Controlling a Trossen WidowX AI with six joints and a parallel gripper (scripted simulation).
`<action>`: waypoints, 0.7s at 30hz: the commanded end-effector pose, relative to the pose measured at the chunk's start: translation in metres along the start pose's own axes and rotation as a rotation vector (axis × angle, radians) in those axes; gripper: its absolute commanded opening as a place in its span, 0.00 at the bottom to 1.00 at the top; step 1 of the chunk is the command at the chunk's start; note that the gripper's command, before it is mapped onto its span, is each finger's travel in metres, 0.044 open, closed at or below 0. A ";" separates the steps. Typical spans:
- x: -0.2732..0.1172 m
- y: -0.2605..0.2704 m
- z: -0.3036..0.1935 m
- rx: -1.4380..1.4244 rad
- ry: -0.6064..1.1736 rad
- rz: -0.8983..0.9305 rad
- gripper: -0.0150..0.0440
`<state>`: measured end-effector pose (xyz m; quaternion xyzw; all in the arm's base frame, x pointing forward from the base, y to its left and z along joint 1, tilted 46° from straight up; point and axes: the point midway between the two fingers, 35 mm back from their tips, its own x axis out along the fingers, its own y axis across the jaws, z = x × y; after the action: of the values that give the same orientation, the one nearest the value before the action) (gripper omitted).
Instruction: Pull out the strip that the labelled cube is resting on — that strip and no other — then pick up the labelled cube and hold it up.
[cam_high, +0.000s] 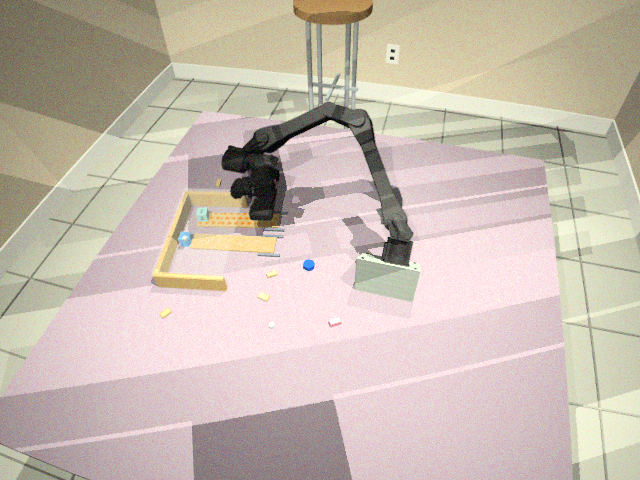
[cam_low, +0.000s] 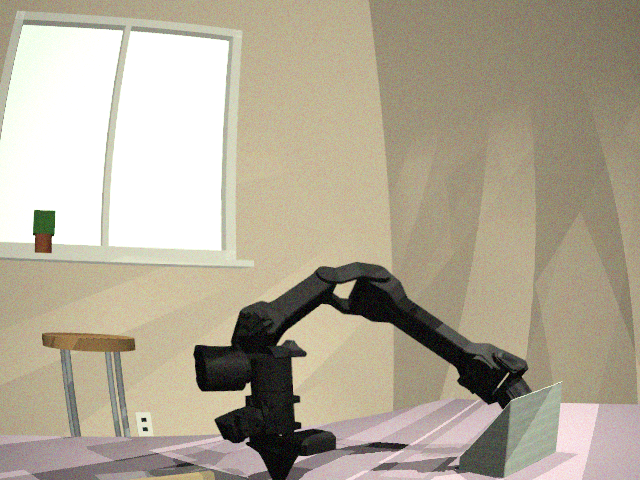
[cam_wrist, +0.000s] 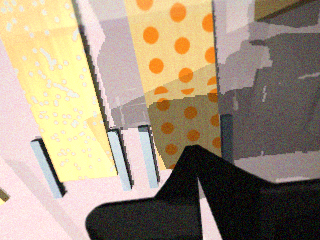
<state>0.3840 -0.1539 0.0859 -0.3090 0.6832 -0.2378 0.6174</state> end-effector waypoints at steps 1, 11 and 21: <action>0.008 0.002 -0.001 -0.012 0.003 0.004 0.25; 0.024 0.001 -0.003 -0.012 0.004 0.002 0.25; 0.026 0.000 -0.003 -0.012 0.004 0.001 0.25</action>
<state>0.3806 -0.1732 0.0700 -0.3102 0.6840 -0.2385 0.6156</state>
